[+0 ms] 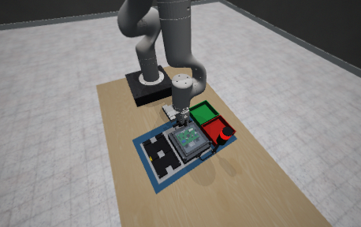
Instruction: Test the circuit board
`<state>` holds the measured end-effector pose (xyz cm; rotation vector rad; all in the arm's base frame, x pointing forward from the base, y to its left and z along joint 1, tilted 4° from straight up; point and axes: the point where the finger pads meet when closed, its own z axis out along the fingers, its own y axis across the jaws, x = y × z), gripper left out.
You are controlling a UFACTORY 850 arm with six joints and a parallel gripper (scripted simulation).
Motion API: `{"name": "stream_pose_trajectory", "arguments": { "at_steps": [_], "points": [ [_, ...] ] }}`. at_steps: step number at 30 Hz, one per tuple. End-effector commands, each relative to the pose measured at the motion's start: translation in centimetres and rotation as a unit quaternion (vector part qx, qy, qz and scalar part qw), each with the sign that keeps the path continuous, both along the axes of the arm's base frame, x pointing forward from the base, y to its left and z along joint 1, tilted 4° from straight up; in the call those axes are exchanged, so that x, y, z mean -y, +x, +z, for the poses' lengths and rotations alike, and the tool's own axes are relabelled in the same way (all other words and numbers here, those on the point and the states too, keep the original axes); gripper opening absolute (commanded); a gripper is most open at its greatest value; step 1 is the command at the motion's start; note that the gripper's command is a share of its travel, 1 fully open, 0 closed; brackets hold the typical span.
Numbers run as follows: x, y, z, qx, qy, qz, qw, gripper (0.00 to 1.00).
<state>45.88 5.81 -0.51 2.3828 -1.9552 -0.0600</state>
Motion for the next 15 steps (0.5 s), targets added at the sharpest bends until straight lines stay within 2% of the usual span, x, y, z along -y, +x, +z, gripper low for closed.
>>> {"name": "stream_pose_trajectory", "arguments": {
  "at_steps": [1,6,15],
  "points": [
    [0.0,0.2,0.5,0.001,0.0,0.0,1.0,0.0],
    [-0.1,0.3,1.1,0.001,0.0,0.0,1.0,0.0],
    [-0.2,1.0,4.1,0.001,0.0,0.0,1.0,0.0]
  ]
}}
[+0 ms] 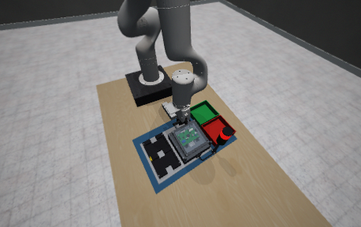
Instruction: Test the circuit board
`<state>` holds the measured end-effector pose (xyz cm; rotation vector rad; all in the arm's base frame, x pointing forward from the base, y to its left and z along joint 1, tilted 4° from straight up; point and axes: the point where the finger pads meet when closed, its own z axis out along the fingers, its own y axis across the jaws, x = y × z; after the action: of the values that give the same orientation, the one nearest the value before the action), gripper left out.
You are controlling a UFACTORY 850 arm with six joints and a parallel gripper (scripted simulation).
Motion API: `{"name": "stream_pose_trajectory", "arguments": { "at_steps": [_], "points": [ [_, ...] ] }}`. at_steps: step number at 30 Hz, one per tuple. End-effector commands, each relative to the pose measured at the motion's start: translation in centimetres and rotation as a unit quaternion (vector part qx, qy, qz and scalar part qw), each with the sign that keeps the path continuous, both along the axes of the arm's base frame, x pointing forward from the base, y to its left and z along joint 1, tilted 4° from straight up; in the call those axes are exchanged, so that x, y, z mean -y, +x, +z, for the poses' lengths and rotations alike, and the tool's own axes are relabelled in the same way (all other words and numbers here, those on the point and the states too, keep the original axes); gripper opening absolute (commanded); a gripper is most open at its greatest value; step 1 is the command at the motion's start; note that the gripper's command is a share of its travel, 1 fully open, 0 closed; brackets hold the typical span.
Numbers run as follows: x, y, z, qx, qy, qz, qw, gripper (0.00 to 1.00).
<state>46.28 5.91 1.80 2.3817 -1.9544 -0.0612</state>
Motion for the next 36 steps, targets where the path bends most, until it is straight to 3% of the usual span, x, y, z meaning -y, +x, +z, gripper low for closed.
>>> {"name": "stream_pose_trajectory", "arguments": {
  "at_steps": [1,12,24,25,36],
  "points": [
    [-0.1,0.7,2.1,0.002,0.0,0.0,1.0,0.0],
    [-0.3,1.5,4.0,0.002,0.0,0.0,1.0,0.0],
    [-0.3,1.5,4.1,0.002,0.0,0.0,1.0,0.0],
    [-0.3,1.5,4.1,0.002,0.0,0.0,1.0,0.28],
    [-0.3,1.5,4.1,0.002,0.0,0.0,1.0,0.28]
  ]
}}
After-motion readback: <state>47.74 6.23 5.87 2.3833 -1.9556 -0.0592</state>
